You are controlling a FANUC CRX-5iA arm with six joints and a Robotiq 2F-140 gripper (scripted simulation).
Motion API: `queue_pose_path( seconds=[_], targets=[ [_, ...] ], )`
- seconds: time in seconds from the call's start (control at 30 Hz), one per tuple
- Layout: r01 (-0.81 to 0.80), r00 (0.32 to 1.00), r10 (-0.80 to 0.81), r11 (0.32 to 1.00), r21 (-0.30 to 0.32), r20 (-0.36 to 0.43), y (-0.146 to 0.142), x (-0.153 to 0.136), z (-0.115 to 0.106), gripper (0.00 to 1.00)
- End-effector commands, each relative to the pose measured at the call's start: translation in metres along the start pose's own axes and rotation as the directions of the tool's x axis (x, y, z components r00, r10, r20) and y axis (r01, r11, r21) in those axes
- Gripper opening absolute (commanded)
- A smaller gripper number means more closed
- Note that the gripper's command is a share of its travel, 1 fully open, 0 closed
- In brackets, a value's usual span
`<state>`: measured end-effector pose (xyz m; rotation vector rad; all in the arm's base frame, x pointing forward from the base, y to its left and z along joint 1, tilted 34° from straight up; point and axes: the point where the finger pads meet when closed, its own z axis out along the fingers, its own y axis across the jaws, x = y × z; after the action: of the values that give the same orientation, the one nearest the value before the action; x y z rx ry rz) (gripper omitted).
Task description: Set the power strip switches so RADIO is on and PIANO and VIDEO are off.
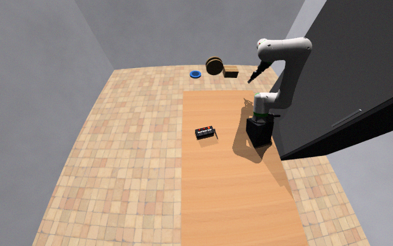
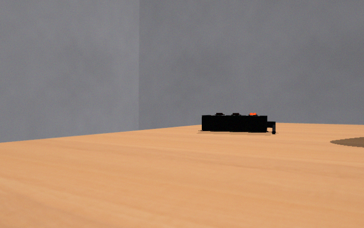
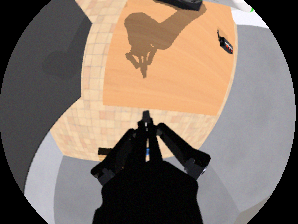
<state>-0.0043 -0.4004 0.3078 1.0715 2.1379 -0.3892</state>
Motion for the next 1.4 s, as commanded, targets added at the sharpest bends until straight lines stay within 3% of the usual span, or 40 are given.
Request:
queue_pose_path(
  seconds=[0.0,0.17,0.23,0.37,0.4,0.73,0.8,0.83,0.93,0.97,1.0,1.07,1.17,1.23,1.27,1.3,1.37],
  targets=[
    [0.14,0.989,-0.142,0.988,-0.06,-0.029,0.018,-0.009,0.014,0.0],
    [0.401,0.909,-0.415,0.897,-0.184,-0.043,0.058,-0.025,0.039,0.0],
    [0.401,0.909,-0.415,0.897,-0.184,-0.043,0.058,-0.025,0.039,0.0],
    [0.602,0.776,-0.631,0.744,-0.29,-0.008,0.104,-0.039,0.063,0.0],
    [0.633,0.747,-0.665,0.711,-0.307,-0.001,0.104,-0.039,0.063,0.0],
    [0.857,0.378,-0.912,0.279,-0.434,0.161,0.181,-0.054,0.091,0.0],
    [0.857,0.378,-0.912,0.279,-0.434,0.161,0.181,-0.054,0.091,0.0],
    [0.883,0.254,-0.942,0.132,-0.45,0.221,0.2,-0.056,0.096,0.0],
    [0.893,0.137,-0.948,-0.007,-0.45,0.287,0.238,-0.058,0.105,0.0],
    [0.891,0.094,-0.947,-0.058,-0.451,0.307,0.238,-0.058,0.105,0.0],
    [0.889,0.053,-0.942,-0.108,-0.446,0.333,0.259,-0.059,0.109,0.0],
    [0.874,-0.031,-0.927,-0.207,-0.44,0.374,0.259,-0.059,0.109,0.0],
    [0.84,-0.154,-0.882,-0.354,-0.41,0.446,0.302,-0.058,0.114,0.0],
    [0.804,-0.233,-0.843,-0.448,-0.391,0.485,0.302,-0.058,0.114,0.0],
    [0.786,-0.27,-0.818,-0.492,-0.374,0.509,0.325,-0.057,0.115,0.0],
    [0.763,-0.308,-0.791,-0.537,-0.36,0.528,0.325,-0.057,0.115,0.0],
    [0.763,-0.308,-0.791,-0.537,-0.36,0.528,0.325,-0.057,0.115,0.0]
  ],
)
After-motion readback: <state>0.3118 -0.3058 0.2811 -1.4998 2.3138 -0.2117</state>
